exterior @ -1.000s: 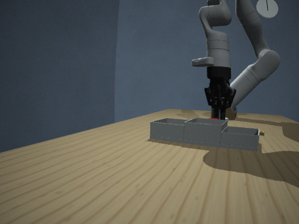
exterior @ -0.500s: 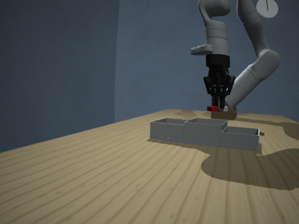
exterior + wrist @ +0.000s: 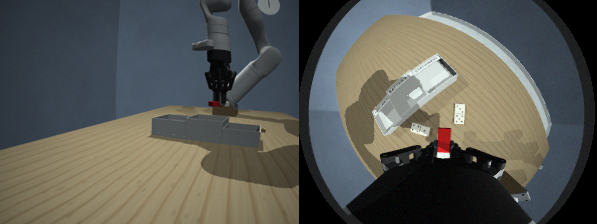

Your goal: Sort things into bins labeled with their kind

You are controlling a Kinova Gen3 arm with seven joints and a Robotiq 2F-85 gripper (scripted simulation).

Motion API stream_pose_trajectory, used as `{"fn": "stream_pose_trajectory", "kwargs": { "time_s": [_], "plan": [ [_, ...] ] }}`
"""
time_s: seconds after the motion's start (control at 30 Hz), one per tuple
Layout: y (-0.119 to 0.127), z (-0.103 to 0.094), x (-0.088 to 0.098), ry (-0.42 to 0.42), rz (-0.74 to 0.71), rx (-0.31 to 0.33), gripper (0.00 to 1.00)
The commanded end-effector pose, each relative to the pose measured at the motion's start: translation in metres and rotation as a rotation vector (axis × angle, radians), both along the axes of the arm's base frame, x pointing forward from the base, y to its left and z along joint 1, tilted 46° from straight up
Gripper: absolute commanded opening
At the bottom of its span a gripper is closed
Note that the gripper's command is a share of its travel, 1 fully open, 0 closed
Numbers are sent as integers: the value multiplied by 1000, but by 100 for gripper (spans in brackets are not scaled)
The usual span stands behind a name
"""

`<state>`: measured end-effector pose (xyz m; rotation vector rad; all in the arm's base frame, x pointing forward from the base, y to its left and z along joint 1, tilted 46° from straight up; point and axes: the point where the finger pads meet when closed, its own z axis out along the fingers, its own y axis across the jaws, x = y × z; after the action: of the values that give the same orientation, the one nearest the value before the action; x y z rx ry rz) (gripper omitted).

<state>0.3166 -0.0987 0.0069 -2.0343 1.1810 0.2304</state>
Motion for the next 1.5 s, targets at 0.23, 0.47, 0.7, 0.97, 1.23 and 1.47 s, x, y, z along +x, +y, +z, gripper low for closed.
{"fn": "stream_pose_trajectory", "kwargs": {
  "time_s": [0.23,0.47,0.7,0.97,1.23,1.47],
  "plan": [
    [-16,-4,13,-2,-6,-5,19],
    [-38,-18,38,-2,-6,-5,19],
    [-61,-32,64,101,-110,27,19],
    [-83,-46,89,306,-320,90,19],
    [-99,-56,107,580,-598,174,19],
    [-98,-55,108,591,-609,177,19]
  ]
}}
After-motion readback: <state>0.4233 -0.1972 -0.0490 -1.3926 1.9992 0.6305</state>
